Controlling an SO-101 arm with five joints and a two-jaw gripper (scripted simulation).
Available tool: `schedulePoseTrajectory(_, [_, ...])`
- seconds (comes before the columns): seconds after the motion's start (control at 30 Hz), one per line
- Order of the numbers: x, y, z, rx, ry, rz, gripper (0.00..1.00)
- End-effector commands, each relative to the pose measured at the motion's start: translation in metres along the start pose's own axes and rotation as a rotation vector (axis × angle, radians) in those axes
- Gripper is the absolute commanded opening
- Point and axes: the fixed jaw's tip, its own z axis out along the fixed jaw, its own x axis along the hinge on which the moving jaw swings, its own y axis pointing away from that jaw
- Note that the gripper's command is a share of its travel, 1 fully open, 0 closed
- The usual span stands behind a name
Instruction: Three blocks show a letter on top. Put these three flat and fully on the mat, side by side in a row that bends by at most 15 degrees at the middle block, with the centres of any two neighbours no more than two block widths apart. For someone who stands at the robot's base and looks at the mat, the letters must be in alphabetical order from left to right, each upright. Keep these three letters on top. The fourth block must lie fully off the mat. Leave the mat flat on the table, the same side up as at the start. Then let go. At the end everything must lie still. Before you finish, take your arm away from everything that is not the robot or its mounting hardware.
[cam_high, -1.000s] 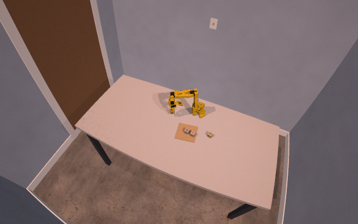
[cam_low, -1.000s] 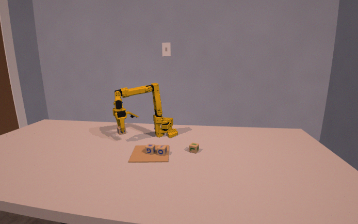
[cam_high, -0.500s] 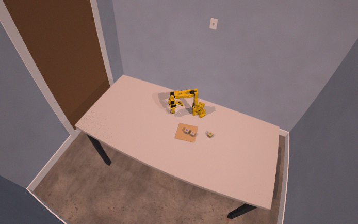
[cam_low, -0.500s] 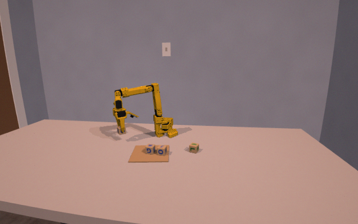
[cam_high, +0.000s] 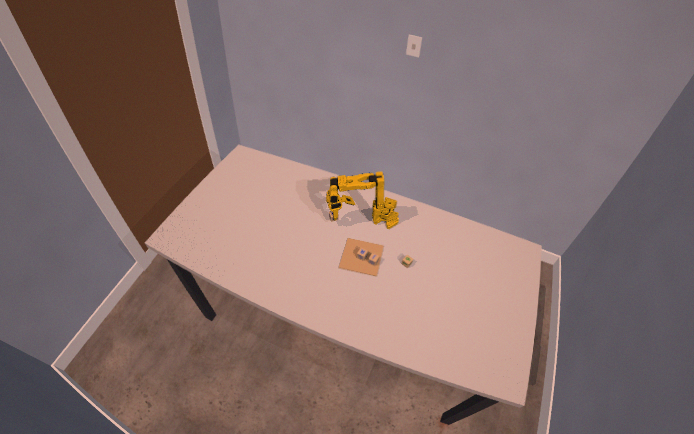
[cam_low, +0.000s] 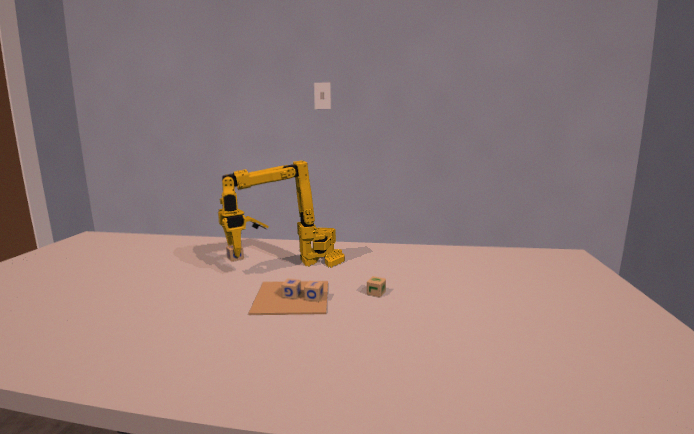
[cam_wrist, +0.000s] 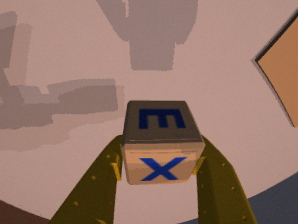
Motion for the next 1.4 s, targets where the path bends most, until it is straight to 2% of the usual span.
schedulePoseTrajectory(0.0, [0.007, 0.003, -0.009, -0.019, 0.07, 0.0, 0.0])
schedulePoseTrajectory(1.37, [0.008, 0.003, 0.004, -0.019, 0.07, 0.0, 0.0])
